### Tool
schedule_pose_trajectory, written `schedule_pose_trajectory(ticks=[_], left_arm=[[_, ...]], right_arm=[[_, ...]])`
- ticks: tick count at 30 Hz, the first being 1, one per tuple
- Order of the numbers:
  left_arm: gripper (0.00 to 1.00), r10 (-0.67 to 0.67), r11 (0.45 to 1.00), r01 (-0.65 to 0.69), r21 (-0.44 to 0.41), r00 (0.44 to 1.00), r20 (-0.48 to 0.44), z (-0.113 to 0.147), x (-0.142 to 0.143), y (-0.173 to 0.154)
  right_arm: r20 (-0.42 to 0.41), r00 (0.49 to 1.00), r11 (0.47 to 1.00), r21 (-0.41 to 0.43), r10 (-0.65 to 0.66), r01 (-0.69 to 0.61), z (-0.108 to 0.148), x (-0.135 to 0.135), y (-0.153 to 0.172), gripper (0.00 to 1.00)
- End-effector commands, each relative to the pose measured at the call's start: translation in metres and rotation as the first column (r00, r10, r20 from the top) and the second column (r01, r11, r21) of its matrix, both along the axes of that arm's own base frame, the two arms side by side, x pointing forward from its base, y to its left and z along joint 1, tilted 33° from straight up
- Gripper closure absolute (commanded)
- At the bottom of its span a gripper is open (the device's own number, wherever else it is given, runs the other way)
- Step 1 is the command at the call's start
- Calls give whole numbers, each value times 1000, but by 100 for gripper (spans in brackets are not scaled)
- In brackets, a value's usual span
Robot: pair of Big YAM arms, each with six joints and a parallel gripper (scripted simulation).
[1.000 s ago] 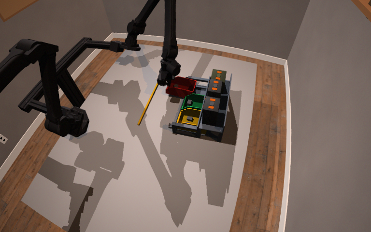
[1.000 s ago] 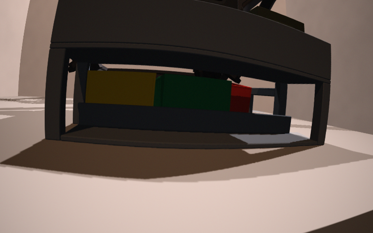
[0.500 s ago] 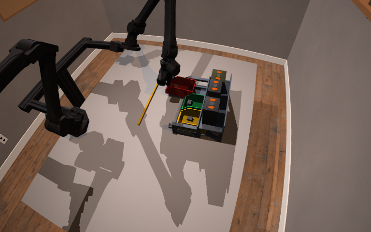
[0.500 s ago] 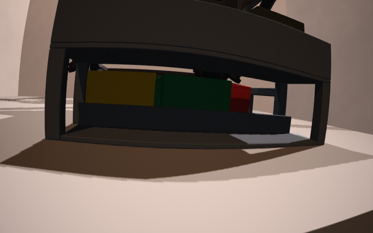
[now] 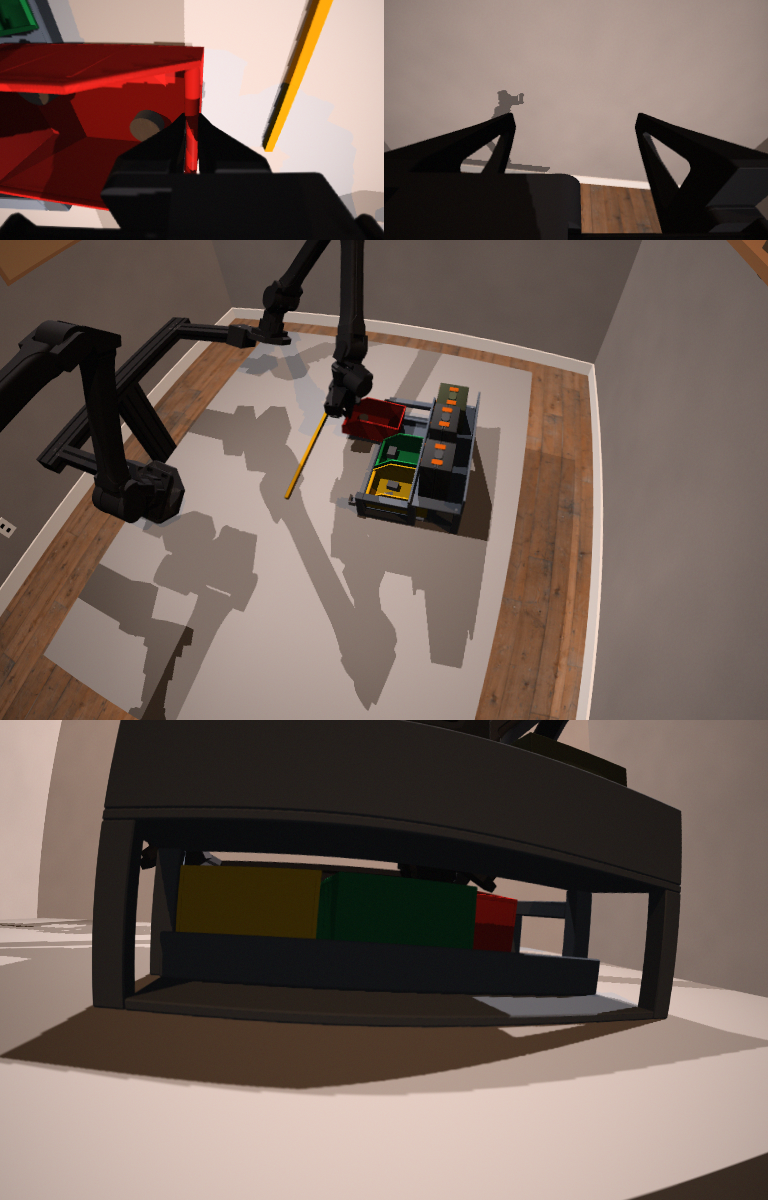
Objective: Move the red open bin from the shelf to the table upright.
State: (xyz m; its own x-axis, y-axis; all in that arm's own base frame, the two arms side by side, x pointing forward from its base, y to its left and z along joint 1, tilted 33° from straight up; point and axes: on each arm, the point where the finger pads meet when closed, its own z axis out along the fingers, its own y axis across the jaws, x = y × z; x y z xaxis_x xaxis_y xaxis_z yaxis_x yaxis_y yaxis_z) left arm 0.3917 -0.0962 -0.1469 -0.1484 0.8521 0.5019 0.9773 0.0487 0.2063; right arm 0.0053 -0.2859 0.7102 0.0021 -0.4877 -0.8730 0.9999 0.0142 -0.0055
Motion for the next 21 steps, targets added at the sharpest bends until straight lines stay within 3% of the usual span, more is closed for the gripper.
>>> schedule_pose_trajectory(ticks=[1,21], left_arm=[[100,-23,999,24,-28,998,56,14,10,-22],[100,-17,1000,18,-23,999,46,12,7,-18]], right_arm=[[6,1000,999,-48,-10,10,11,-5,16,0],[6,1000,999,-48,-10,10,11,-5,16,0]])
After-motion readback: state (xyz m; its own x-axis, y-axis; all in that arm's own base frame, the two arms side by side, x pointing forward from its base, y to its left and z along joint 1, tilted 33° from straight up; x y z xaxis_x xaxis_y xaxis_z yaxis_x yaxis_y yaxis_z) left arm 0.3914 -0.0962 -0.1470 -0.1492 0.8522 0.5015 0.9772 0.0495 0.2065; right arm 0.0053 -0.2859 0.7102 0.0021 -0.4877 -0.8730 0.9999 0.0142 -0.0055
